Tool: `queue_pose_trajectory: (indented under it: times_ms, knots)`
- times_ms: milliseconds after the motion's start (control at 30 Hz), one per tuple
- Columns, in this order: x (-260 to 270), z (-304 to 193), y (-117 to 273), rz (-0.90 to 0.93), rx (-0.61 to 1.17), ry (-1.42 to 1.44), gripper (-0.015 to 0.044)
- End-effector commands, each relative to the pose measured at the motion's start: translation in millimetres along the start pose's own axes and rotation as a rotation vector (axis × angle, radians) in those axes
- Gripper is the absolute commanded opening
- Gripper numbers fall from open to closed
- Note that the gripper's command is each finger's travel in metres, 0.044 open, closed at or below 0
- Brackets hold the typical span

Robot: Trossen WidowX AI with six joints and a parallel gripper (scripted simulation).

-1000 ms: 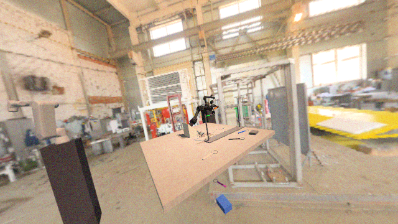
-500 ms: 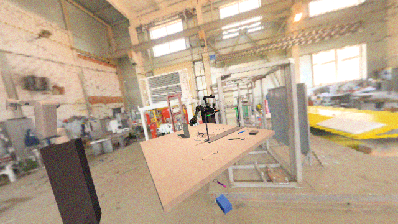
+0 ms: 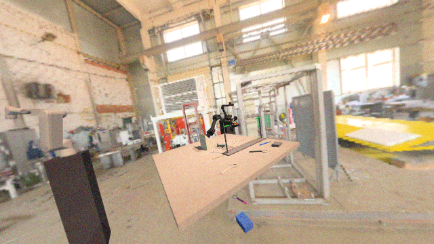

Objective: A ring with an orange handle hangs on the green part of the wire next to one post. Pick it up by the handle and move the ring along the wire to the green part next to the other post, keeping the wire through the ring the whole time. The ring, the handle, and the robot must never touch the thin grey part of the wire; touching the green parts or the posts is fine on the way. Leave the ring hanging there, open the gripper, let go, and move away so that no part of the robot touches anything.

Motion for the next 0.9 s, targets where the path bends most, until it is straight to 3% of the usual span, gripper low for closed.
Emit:
queue_pose_trajectory:
  times_ms: [0, 867]
  knots:
    - [-13, 3, -1, -0.037, -0.019, 0.06, -0.015]
    - [-51, 13, -3, -0.15, -0.069, 0.329, -0.015]
Point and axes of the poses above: the point midway between the two fingers, 35 mm back from their tips, its own y axis back along the fingers, its own x axis across the jaws, z = x × y, the point moved 5 cm from there along y, back along the fingers, and after that the axes turned 8 degrees about -y, right-handed, at the moved point
